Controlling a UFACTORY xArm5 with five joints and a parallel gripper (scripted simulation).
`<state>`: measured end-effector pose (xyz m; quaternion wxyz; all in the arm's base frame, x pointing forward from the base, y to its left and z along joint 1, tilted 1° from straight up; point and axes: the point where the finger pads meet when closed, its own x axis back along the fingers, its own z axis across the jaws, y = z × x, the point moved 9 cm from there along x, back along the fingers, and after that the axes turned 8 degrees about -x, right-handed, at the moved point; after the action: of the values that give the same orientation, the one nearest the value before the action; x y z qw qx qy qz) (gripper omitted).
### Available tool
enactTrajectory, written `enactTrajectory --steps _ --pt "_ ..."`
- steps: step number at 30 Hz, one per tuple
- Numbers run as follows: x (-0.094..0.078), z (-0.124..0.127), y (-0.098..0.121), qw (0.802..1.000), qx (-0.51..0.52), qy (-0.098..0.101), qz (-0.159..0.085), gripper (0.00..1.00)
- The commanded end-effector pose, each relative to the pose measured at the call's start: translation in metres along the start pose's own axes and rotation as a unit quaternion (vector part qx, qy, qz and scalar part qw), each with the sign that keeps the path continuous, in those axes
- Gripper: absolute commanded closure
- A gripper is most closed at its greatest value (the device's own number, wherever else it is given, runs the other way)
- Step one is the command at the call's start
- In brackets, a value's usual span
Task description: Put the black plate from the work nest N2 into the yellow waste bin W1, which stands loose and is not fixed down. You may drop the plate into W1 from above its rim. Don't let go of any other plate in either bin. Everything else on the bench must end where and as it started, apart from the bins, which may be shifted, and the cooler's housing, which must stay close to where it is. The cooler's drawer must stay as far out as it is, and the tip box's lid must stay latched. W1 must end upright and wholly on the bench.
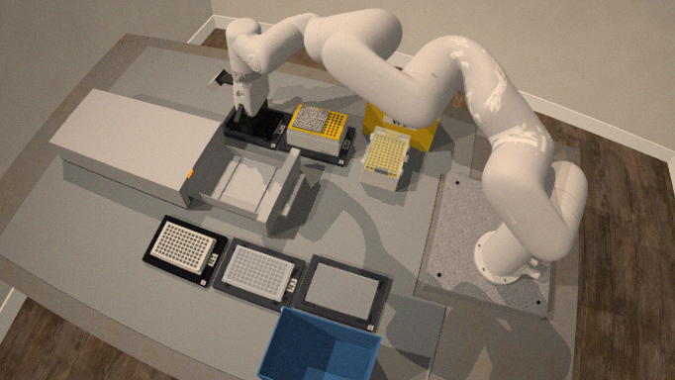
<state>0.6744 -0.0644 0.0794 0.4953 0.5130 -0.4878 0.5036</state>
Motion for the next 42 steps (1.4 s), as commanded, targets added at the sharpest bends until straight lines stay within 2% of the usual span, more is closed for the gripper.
enactTrajectory --steps 1,28,42 --pt "0.0026 0.0002 -0.0011 1.0 0.0 0.0 0.003 1.0" --pt "0.0026 0.0002 -0.0011 1.0 0.0 0.0 0.003 1.0" --pt "0.0106 0.0002 -0.0011 1.0 0.0 0.0 0.003 1.0"
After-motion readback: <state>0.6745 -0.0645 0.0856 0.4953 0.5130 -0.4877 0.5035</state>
